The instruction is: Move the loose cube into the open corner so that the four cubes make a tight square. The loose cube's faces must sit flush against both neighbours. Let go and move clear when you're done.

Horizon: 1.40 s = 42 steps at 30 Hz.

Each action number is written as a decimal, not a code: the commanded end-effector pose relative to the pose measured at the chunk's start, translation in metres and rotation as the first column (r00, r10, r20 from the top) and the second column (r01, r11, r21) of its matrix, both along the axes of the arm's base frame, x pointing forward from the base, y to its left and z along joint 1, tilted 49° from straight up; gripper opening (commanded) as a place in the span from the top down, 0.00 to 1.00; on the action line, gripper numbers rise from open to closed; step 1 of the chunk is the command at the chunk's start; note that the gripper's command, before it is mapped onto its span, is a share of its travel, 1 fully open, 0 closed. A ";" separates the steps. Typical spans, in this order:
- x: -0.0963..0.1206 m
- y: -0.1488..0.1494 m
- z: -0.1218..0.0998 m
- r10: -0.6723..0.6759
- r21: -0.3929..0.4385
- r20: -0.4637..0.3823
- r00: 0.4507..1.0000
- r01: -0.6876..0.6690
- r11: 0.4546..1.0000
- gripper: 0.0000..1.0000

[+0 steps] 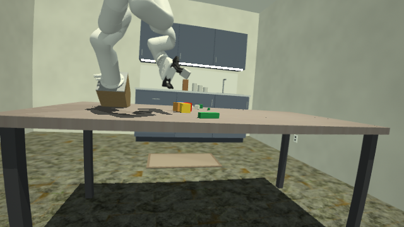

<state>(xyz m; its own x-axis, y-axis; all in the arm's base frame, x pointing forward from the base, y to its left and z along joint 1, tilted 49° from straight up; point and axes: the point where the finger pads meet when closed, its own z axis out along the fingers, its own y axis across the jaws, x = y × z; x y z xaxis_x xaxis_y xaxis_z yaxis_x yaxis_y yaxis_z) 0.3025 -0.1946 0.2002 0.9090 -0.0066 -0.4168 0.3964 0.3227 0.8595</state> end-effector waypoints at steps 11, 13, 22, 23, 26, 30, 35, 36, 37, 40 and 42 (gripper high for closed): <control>0.001 0.001 0.000 0.003 0.000 0.002 1.000 -0.003 1.000 0.00; 0.001 0.001 0.000 0.003 0.000 0.002 1.000 -0.003 1.000 0.00; 0.016 0.012 -0.025 -0.058 0.172 0.060 0.997 0.047 0.984 0.00; 0.025 0.018 -0.038 -0.091 0.262 0.087 0.992 0.066 0.963 0.00; 0.034 0.024 -0.053 -0.134 0.361 0.112 0.985 0.086 0.929 0.00; 0.044 0.031 -0.069 -0.182 0.463 0.133 0.974 0.101 0.880 0.00; 0.064 0.043 -0.100 -0.281 0.648 0.158 0.947 0.115 0.753 0.00; 0.064 0.043 -0.100 -0.281 0.648 0.158 0.947 0.115 0.753 0.00; 0.072 0.049 -0.114 -0.319 0.711 0.163 0.934 0.114 0.694 0.00; 0.079 0.053 -0.126 -0.362 0.775 0.162 0.918 0.109 0.622 0.00; 0.085 0.057 -0.135 -0.390 0.815 0.158 0.907 0.103 0.570 0.00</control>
<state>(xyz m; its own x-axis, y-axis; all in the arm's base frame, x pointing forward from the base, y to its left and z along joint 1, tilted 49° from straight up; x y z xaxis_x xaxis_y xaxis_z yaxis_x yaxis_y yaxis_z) 0.3713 -0.1459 0.0947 0.9887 -0.0321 -0.1466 0.1200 -0.4176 0.9007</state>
